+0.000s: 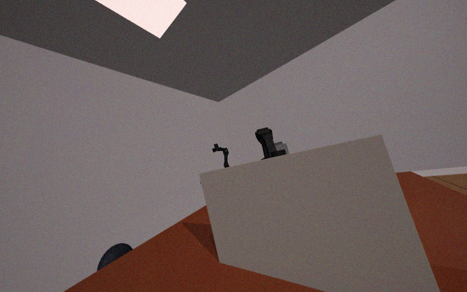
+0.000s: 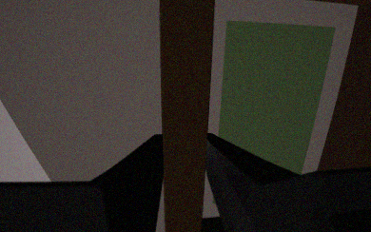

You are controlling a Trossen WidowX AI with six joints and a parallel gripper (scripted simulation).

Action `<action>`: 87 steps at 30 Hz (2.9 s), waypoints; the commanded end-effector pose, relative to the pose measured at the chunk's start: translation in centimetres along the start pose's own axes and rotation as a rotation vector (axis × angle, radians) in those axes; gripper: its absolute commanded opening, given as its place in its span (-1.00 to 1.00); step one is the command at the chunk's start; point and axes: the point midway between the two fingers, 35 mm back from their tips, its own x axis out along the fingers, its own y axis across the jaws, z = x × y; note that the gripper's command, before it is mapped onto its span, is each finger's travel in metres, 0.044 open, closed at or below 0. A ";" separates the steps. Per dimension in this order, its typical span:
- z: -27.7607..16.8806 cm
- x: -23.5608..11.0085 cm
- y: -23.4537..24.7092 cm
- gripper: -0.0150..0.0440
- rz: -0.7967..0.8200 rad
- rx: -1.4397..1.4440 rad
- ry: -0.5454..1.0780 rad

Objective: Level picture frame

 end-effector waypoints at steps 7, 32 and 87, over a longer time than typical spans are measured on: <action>0.0 0.0 0.4 -0.49 0.001 0.005 0.002; 0.0 0.0 1.1 -0.49 0.001 0.005 0.002; 0.0 0.0 1.0 -0.49 0.001 0.005 0.002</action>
